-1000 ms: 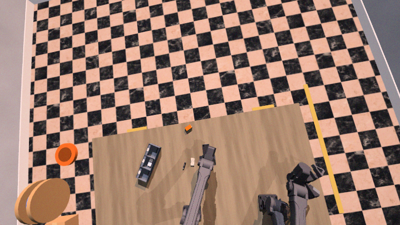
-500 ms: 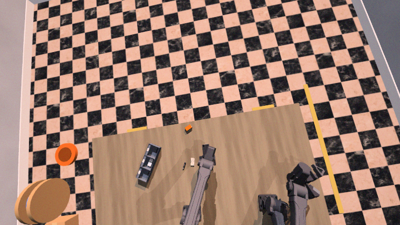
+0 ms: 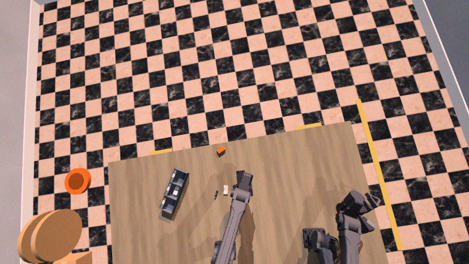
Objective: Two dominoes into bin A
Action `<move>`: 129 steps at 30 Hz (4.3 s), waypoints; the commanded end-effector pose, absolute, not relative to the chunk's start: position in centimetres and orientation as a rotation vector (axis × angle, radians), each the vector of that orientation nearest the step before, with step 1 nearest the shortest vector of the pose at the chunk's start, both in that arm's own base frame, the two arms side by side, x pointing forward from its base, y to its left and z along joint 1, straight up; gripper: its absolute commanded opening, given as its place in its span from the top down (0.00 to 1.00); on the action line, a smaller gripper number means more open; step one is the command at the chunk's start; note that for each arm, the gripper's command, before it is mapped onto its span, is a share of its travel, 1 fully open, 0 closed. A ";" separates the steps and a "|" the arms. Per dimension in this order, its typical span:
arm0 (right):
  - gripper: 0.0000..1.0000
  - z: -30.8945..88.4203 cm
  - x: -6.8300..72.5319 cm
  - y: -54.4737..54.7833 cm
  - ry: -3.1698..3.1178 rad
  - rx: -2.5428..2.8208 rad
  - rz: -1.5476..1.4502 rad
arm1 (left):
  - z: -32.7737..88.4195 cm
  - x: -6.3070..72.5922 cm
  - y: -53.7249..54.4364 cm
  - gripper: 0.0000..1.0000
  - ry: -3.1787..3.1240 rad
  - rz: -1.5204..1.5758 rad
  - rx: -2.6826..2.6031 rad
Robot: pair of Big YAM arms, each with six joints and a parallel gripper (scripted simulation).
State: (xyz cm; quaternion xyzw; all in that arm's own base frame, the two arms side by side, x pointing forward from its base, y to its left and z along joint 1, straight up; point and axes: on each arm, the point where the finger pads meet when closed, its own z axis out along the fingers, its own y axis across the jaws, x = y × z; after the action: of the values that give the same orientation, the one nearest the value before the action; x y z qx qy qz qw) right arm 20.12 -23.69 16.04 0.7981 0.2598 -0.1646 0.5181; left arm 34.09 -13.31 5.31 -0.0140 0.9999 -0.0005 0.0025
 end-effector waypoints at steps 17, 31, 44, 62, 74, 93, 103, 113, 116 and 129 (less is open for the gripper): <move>0.00 16.3 20.1 -23.9 0.611 1.916 -0.394 | 8.1 36.3 -13.9 0.80 3.114 -0.019 -0.040; 0.00 16.3 20.1 -23.9 0.611 1.916 -0.394 | 8.3 36.4 -14.0 0.80 3.114 -0.019 -0.040; 0.00 16.3 20.1 -23.9 0.611 1.916 -0.394 | 8.0 35.7 -13.9 0.80 3.111 -0.019 -0.043; 0.00 16.3 20.1 -23.9 0.611 1.916 -0.394 | 8.1 35.8 -13.9 0.80 3.111 -0.019 -0.043; 0.00 16.3 20.1 -23.9 0.611 1.916 -0.394 | 8.4 36.6 -14.0 0.80 3.113 -0.019 -0.040; 0.00 16.3 20.1 -23.9 0.611 1.916 -0.394 | 8.4 36.7 -14.1 0.80 3.113 -0.019 -0.040; 0.00 16.3 20.1 -23.9 0.611 1.916 -0.394 | 10.2 36.8 -14.1 0.80 3.089 -0.034 -0.040; 0.00 16.3 20.1 -23.9 0.611 1.916 -0.394 | 8.6 34.7 -10.7 0.80 3.132 -0.005 -0.044; 0.00 16.3 20.1 -23.9 0.611 1.916 -0.394 | 8.6 34.7 -8.9 0.80 3.133 -0.004 -0.044; 0.00 16.3 20.1 -23.9 0.611 1.916 -0.394 | 8.5 34.6 -2.3 0.80 3.133 -0.002 -0.044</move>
State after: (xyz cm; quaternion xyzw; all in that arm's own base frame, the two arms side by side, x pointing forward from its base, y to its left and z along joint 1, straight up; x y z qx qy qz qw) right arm 20.12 -23.69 16.04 0.7981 0.2598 -0.1646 0.5181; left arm 35.39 -3.63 8.21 -0.0332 0.9994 -0.0009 0.0080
